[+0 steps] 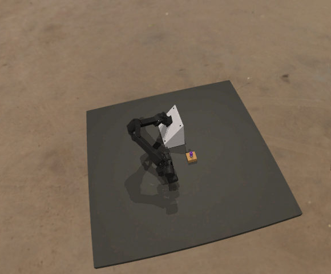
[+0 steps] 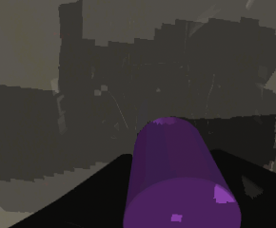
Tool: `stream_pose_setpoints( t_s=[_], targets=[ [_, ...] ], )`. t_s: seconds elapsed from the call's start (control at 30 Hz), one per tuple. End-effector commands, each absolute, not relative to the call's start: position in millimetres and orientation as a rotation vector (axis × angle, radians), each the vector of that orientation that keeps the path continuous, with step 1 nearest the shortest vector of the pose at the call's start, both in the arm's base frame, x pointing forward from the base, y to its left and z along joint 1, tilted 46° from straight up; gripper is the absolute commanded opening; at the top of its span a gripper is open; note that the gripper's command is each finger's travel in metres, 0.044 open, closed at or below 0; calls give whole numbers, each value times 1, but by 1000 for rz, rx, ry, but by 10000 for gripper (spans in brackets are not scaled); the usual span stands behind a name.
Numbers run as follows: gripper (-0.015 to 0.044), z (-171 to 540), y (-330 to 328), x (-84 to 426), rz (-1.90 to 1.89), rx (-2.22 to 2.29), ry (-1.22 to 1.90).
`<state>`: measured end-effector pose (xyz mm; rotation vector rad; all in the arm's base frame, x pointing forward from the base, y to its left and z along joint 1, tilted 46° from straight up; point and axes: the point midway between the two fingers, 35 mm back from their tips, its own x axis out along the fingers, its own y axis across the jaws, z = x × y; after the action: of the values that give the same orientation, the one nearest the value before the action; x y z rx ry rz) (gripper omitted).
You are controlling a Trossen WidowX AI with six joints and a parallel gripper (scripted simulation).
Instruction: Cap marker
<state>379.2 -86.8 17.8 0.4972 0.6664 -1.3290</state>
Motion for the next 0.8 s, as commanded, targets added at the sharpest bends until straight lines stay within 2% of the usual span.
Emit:
stream_pose_setpoints(
  t_s=[0.0, 0.53, 0.77],
  targets=[
    [0, 24, -81, 380, -1328, 498, 663],
    [0, 57, -46, 374, -1328, 499, 664],
    [0, 49, -31, 370, -1322, 506, 671]
  ],
)
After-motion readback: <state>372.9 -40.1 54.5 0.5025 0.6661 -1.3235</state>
